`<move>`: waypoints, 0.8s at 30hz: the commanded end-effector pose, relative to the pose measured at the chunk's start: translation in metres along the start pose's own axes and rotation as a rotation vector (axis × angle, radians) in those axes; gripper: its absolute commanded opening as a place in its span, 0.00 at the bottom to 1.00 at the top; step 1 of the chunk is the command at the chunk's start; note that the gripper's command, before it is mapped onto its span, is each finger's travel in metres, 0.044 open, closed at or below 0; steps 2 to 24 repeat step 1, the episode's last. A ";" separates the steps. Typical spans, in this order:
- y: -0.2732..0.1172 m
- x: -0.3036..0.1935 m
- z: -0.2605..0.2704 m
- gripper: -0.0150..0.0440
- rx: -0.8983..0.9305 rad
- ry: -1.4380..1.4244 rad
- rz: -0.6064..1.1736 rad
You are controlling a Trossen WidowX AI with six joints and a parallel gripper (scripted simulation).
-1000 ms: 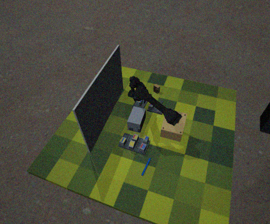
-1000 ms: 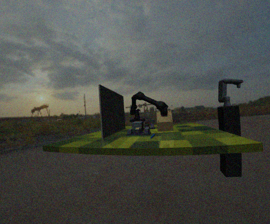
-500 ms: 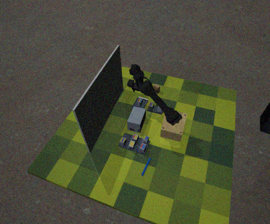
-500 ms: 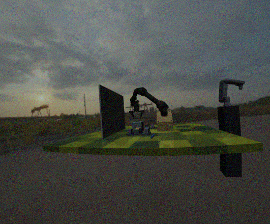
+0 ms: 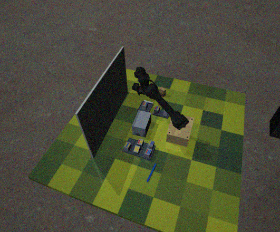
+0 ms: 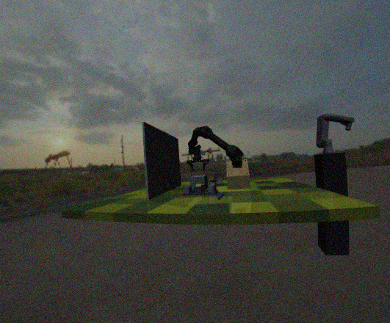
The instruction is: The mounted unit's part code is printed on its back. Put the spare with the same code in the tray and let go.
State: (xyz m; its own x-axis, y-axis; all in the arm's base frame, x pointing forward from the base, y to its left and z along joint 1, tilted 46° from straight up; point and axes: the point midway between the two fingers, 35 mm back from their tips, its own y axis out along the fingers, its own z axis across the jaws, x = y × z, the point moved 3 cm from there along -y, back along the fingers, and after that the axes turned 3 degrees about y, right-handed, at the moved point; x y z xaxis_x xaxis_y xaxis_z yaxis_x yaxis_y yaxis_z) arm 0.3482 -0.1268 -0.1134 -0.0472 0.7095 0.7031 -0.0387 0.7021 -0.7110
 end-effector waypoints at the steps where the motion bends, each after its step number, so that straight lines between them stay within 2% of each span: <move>1: -0.001 0.000 0.000 1.00 -0.004 0.002 0.001; 24: -0.001 0.000 0.000 1.00 -0.004 0.002 0.001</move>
